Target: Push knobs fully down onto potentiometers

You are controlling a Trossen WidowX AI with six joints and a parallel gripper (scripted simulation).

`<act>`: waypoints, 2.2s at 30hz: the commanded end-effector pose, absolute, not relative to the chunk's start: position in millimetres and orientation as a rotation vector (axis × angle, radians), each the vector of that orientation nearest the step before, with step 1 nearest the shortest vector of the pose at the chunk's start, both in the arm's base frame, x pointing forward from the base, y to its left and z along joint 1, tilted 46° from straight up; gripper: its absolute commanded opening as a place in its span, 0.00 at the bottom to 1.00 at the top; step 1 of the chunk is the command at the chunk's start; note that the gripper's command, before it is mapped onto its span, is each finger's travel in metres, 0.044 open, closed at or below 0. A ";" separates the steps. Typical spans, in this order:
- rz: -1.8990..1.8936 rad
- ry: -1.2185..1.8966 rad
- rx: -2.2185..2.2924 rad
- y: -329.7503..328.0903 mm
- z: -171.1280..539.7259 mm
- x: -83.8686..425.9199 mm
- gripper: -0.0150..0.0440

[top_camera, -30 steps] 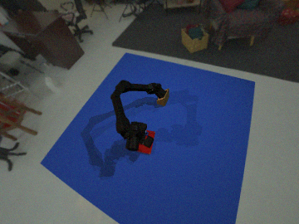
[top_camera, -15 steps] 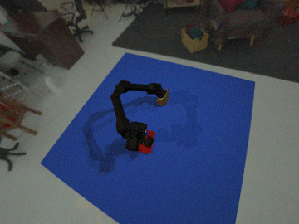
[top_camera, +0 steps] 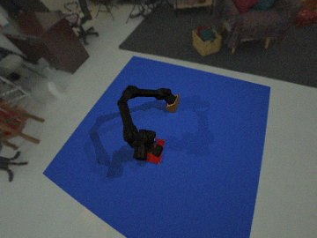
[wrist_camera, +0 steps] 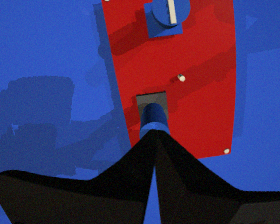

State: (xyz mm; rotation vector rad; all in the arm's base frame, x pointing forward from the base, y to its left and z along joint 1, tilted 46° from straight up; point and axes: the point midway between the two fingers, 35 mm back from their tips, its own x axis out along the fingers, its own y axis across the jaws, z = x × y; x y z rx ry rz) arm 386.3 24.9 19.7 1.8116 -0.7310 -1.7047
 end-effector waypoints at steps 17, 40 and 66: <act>-1.705 -0.744 1.804 17.9 15.4 387.2 0.25; -1.705 -0.744 1.804 17.3 14.8 387.2 0.25; -1.710 -0.742 1.789 30.3 27.9 384.2 0.30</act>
